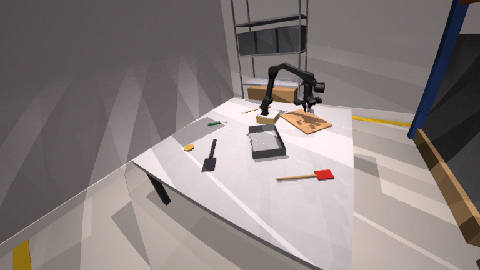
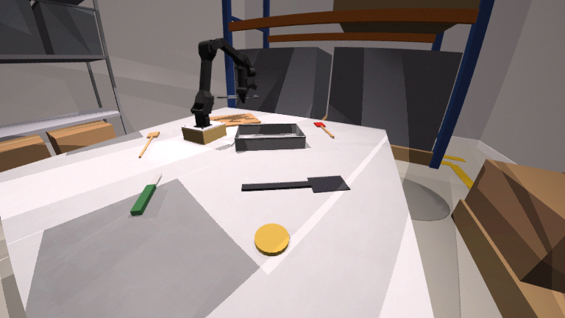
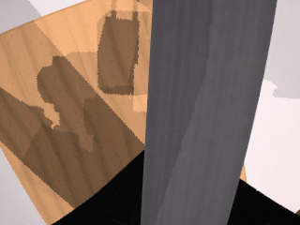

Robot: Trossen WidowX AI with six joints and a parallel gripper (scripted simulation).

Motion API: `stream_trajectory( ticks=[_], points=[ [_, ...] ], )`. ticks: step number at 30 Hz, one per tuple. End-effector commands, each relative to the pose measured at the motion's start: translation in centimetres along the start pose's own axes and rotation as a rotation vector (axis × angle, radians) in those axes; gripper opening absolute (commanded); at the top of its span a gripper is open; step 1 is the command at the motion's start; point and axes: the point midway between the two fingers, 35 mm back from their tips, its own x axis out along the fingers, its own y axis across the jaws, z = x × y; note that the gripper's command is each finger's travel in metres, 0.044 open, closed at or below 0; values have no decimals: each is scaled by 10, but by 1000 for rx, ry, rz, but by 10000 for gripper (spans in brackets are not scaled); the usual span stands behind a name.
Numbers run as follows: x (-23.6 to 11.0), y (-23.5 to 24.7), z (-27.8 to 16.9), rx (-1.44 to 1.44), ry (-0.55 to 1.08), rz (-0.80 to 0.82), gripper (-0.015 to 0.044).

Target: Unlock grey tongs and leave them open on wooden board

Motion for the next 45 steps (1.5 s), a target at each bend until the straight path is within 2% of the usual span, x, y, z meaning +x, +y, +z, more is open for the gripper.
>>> stream_trajectory(
  ticks=[1,11,21,33,45],
  points=[
    [-1,12,-19,-94,-2,1,-150],
    [-2,35,-70,-318,3,5,-150],
    [-1,35,-74,-339,-41,-6,-150],
    [-6,32,-77,-368,-422,-48,-150],
    [-31,32,-85,-352,-829,26,-150]
  ],
)
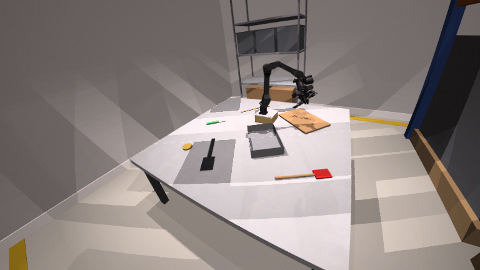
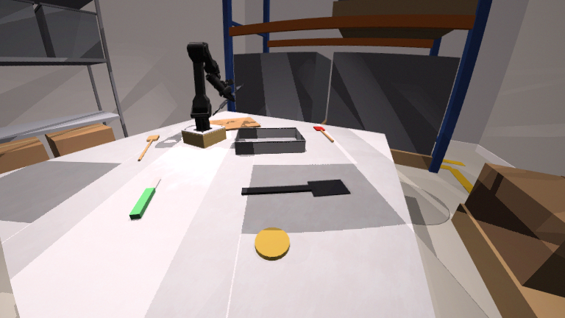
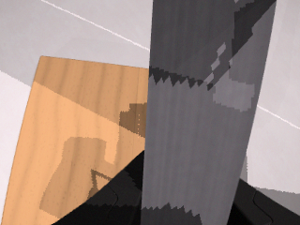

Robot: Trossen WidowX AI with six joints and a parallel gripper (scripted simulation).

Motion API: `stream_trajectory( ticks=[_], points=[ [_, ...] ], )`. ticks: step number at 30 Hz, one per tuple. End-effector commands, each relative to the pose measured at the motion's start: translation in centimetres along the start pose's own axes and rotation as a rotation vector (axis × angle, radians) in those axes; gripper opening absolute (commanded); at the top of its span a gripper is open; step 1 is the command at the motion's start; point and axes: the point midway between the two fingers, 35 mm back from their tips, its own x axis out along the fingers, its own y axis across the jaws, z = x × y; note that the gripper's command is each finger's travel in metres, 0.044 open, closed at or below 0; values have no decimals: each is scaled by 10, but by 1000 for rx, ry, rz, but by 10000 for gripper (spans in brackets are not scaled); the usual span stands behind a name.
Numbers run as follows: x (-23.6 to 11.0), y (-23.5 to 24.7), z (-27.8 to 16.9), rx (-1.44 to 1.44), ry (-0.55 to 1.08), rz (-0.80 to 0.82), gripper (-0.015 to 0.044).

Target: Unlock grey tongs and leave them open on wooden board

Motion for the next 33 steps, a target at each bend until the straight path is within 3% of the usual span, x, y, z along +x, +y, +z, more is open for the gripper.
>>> stream_trajectory(
  ticks=[1,12,33],
  points=[
    [-12,-1,6,27,-144,11,-150],
    [-50,-5,13,116,-489,76,-150],
    [-51,-5,13,118,-494,77,-150]
  ],
)
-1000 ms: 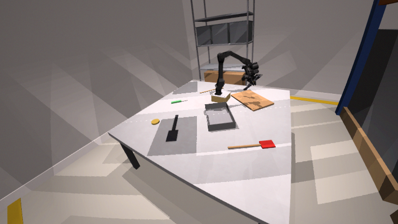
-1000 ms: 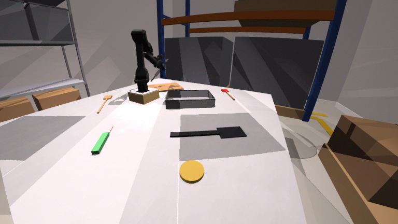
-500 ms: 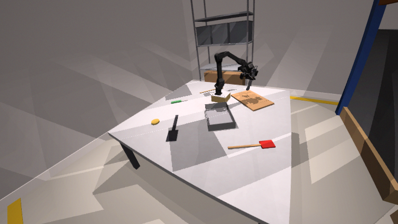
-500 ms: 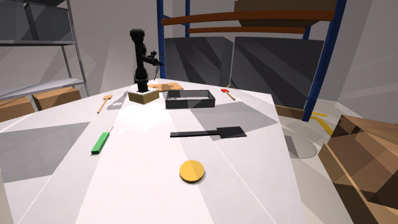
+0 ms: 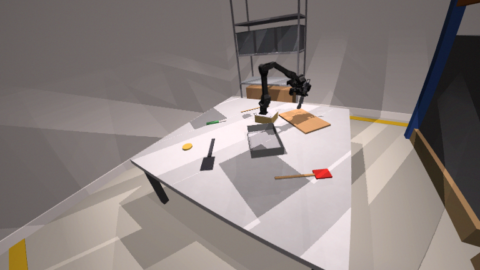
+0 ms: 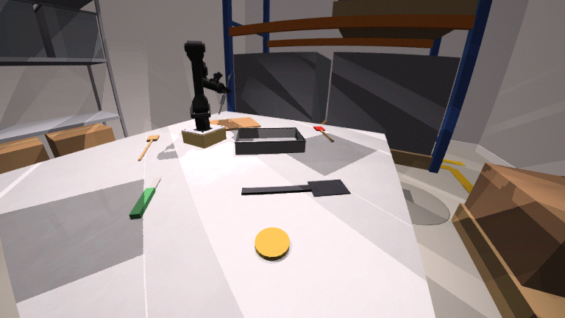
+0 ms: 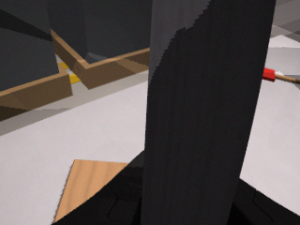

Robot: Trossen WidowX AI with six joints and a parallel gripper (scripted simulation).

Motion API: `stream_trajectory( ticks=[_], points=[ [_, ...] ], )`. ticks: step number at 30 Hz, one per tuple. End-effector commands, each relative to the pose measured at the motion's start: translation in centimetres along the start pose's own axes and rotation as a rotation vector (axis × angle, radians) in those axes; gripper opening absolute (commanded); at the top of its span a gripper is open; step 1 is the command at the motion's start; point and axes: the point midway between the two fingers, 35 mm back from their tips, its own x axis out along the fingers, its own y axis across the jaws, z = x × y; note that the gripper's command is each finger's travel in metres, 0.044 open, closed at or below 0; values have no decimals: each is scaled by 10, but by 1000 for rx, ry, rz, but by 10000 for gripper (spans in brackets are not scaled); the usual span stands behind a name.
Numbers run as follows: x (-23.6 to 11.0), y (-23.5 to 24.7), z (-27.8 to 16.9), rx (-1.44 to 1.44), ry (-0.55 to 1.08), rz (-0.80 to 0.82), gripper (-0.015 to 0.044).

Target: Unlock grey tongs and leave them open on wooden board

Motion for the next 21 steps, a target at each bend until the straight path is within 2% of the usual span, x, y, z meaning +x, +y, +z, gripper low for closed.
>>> stream_trajectory(
  ticks=[1,17,21],
  points=[
    [0,0,2,7,-10,-1,-150],
    [0,0,2,7,-10,-1,-150],
    [5,0,-2,-9,36,-12,-150]
  ],
)
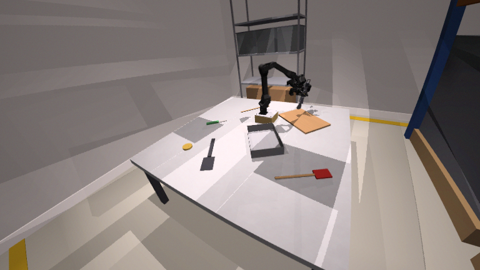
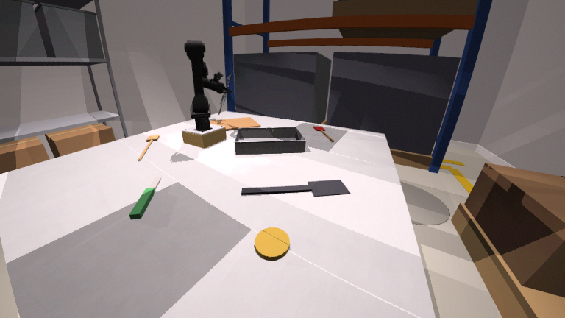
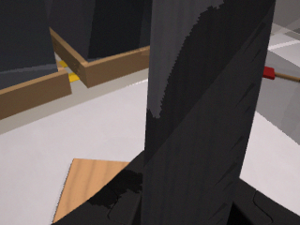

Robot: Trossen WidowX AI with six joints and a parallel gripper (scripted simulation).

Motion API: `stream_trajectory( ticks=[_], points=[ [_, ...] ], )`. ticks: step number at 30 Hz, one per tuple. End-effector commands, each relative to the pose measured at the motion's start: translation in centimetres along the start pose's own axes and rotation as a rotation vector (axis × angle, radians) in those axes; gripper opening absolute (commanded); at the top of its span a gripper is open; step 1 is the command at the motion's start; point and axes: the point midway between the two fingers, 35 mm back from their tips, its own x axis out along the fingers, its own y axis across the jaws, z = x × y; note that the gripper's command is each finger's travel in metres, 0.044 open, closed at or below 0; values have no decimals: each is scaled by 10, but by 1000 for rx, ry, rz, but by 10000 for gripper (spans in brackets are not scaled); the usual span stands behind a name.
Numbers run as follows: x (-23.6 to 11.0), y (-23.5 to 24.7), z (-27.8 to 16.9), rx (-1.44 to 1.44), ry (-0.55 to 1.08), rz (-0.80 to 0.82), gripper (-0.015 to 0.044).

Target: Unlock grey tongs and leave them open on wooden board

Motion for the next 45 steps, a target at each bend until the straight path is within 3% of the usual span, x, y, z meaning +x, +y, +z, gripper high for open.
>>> stream_trajectory(
  ticks=[1,21,39,45],
  points=[
    [6,1,-3,-17,52,-13,-150],
    [45,-2,-39,-109,635,-80,-150],
    [54,0,-48,-14,1150,-4,-150],
    [54,0,-47,2,1189,9,-150]
  ],
)
